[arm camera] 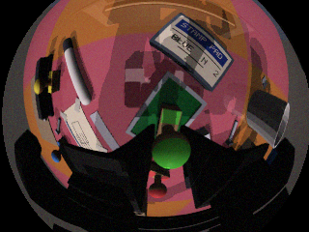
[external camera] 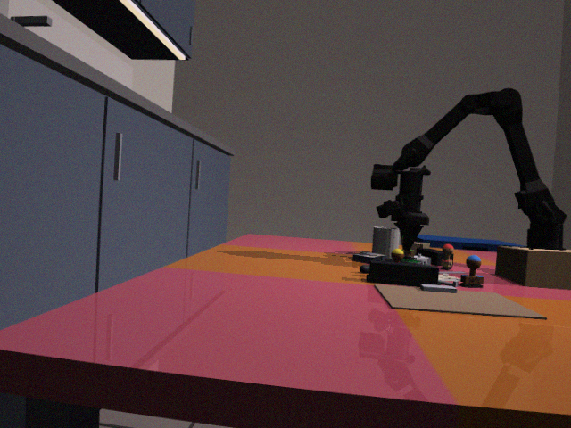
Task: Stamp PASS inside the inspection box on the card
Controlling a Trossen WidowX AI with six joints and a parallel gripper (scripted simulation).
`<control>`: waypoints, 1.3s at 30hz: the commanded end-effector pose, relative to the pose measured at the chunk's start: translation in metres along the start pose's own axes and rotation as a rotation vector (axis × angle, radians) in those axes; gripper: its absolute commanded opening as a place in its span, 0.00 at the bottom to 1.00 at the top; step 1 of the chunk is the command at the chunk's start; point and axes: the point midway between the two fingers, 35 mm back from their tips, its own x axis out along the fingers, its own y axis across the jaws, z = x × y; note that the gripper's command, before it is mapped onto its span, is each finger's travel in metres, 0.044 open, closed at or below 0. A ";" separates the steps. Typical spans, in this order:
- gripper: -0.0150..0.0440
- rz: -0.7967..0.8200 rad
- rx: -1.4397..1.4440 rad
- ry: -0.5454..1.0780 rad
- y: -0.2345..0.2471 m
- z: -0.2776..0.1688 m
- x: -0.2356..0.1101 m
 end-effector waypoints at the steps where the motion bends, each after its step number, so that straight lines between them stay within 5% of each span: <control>1: 0.25 0.003 0.000 -0.002 0.001 0.000 -0.002; 39: 0.25 0.006 -0.043 -0.001 0.020 0.000 -0.051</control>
